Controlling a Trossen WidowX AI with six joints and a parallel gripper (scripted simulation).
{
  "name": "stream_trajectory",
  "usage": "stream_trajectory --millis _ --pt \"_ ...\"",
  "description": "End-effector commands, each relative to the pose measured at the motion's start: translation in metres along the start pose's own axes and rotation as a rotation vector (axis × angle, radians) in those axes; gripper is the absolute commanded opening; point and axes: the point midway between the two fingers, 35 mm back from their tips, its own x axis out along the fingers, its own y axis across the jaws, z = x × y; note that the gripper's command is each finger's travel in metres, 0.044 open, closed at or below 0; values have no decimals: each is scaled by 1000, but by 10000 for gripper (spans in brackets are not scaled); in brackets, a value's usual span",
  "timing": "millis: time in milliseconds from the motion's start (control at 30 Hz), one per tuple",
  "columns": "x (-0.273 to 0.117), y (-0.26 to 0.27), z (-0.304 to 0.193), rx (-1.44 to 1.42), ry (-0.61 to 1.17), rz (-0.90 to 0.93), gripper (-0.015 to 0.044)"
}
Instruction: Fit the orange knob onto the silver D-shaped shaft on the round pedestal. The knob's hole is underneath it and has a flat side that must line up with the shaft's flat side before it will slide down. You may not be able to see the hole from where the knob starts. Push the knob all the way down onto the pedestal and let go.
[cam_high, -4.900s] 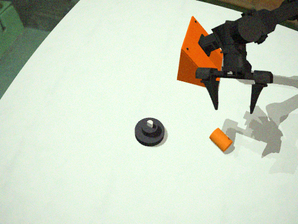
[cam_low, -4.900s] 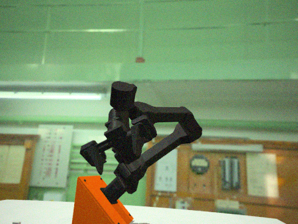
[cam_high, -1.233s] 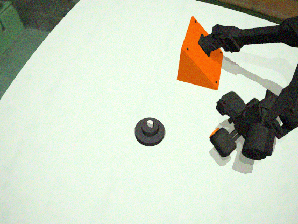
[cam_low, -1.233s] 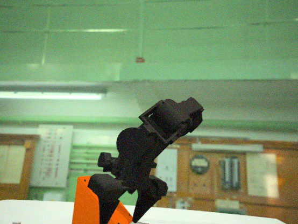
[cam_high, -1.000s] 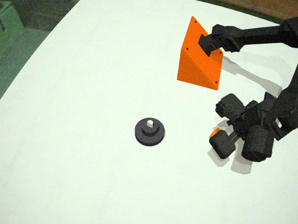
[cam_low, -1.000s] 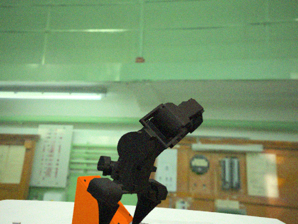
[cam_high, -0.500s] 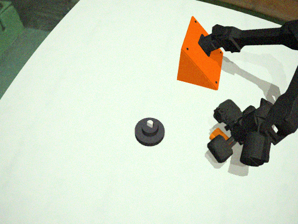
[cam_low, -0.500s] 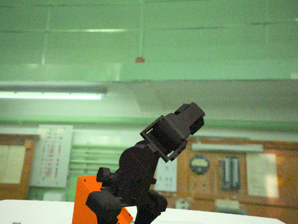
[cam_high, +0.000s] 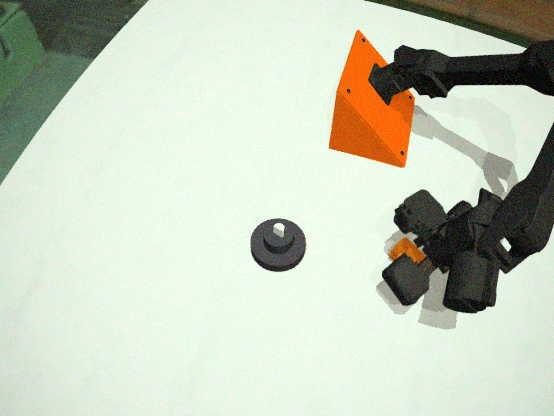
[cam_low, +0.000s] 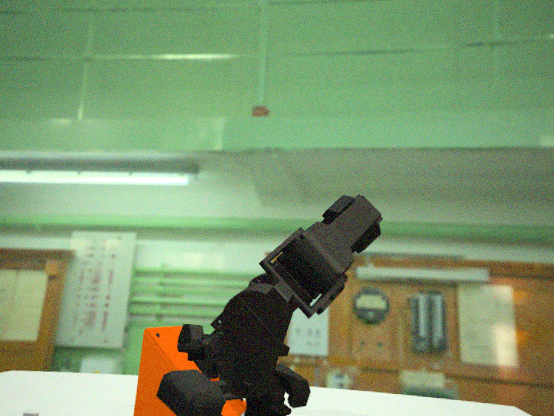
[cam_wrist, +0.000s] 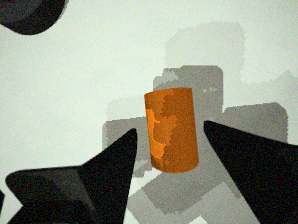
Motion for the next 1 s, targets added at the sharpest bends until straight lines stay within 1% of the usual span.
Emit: stream_trajectory --millis 0,267,567,700,800,967 --pt "1 0 0 6 4 -4 240" --pt "1 0 0 6 4 -4 240" --pt "1 0 0 6 4 -4 180" --pt "1 0 0 5 5 -4 179" --pt "0 0 2 3 31 -2 179" --pt "-2 0 7 2 124 0 179"
